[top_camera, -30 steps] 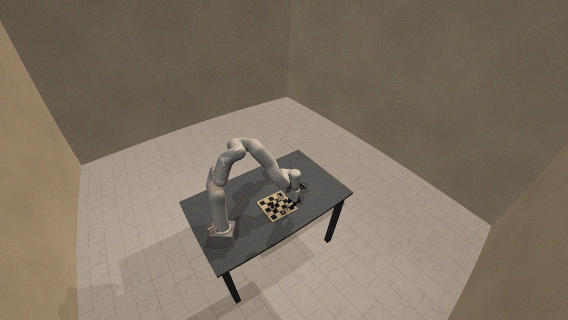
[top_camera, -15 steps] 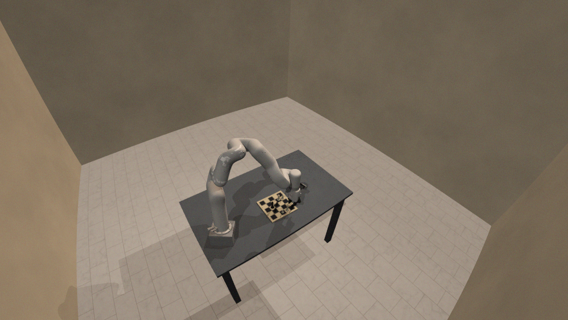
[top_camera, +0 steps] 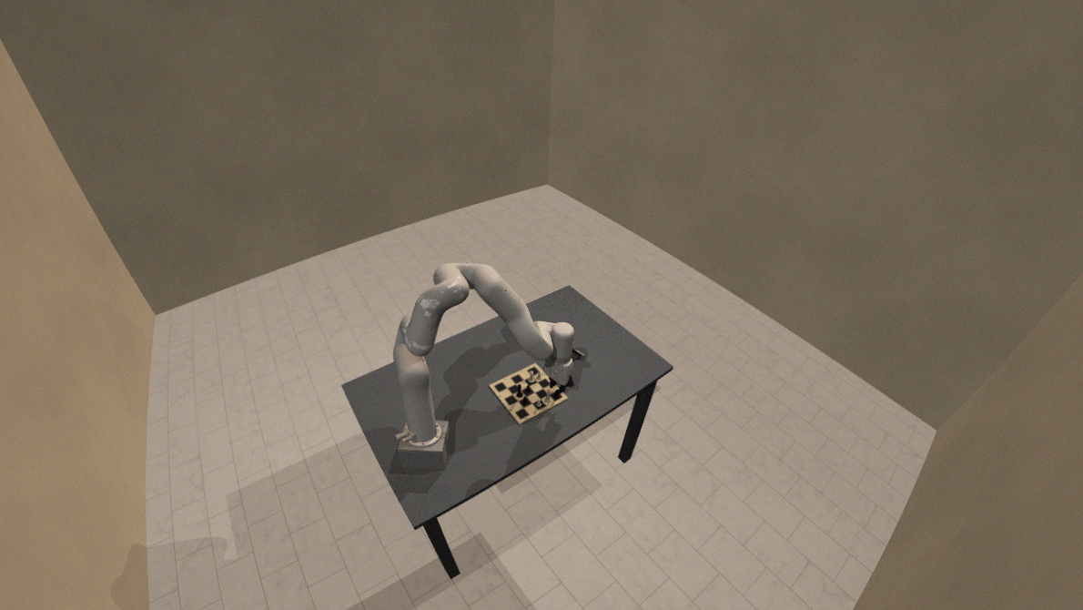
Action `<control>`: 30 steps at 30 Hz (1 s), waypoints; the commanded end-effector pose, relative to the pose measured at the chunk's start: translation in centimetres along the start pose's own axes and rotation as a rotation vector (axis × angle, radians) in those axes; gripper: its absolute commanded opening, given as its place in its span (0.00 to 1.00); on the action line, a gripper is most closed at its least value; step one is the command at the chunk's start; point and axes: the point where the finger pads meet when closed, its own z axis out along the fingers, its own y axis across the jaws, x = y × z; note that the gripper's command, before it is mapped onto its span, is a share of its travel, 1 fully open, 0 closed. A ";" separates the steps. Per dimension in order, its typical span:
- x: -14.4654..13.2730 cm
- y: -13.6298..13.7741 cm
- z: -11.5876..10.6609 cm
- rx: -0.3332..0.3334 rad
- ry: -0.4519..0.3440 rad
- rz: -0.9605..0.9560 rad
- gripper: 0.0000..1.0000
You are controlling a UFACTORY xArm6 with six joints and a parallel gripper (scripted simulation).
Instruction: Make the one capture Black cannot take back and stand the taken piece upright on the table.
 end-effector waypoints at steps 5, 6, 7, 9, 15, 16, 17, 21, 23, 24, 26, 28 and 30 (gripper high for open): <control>0.2 0.1 -0.2 -0.002 0.004 0.000 0.37; 0.2 0.1 -0.2 -0.002 0.004 0.000 0.37; 0.2 0.1 -0.2 -0.002 0.004 0.000 0.37; 0.2 0.1 -0.2 -0.002 0.004 0.000 0.37; 0.2 0.1 0.0 -0.002 0.004 0.000 0.37; 0.2 0.1 0.0 -0.002 0.004 0.000 0.37; 0.2 0.1 0.1 -0.002 0.004 0.000 0.37; 0.2 0.1 0.4 -0.002 0.004 0.000 0.37; 0.2 0.1 0.8 -0.002 0.004 0.000 0.37; 0.2 0.1 1.0 -0.002 0.004 0.000 0.37; 0.2 0.1 1.4 -0.002 0.004 0.000 0.37; 0.2 0.1 1.8 -0.002 0.004 0.000 0.37; 0.2 0.1 2.2 -0.002 0.004 0.000 0.37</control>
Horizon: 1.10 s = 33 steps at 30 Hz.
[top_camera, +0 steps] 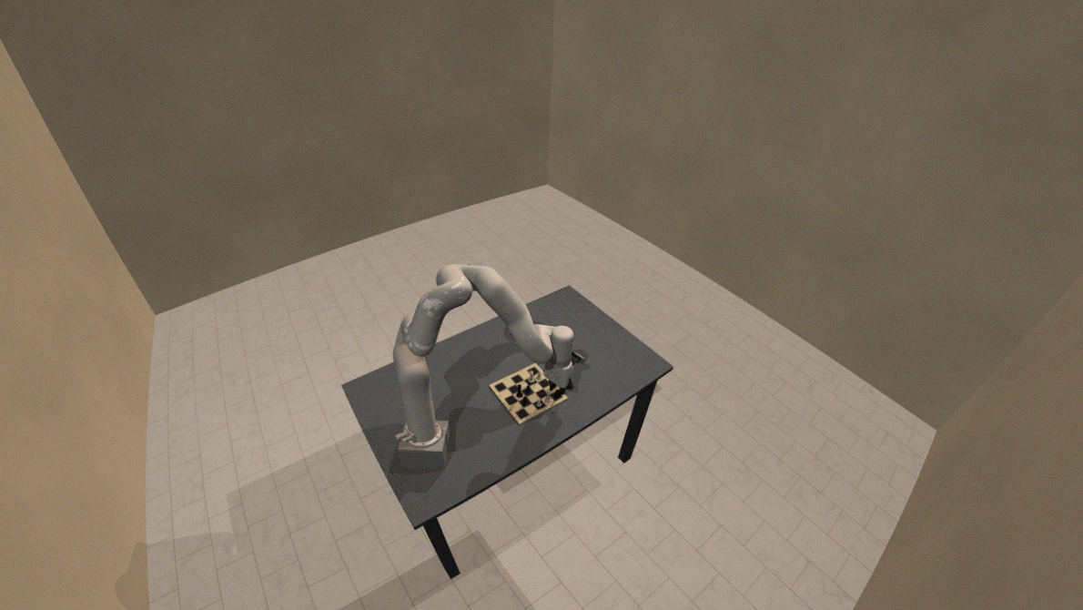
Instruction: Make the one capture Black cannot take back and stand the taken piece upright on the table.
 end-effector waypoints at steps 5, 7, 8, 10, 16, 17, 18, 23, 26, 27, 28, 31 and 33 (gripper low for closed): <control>0.2 0.1 1.3 -0.002 0.004 0.000 0.37; 0.2 0.1 1.4 -0.002 0.004 0.000 0.37; 0.2 0.1 1.5 -0.002 0.004 0.000 0.37; 0.2 0.1 1.7 -0.002 0.004 0.000 0.37; 0.2 0.1 1.7 -0.002 0.004 0.000 0.37; 0.2 0.1 1.7 -0.002 0.004 0.000 0.37; 0.2 0.1 1.7 -0.002 0.004 0.000 0.37; 0.2 0.1 1.7 -0.002 0.004 0.000 0.37; 0.2 0.1 1.7 -0.002 0.004 0.000 0.37; 0.2 0.1 1.7 -0.002 0.004 0.000 0.37; 0.2 0.1 1.7 -0.002 0.004 0.000 0.37; 0.2 0.1 1.7 -0.002 0.004 0.000 0.37; 0.2 0.1 1.7 -0.002 0.004 0.000 0.37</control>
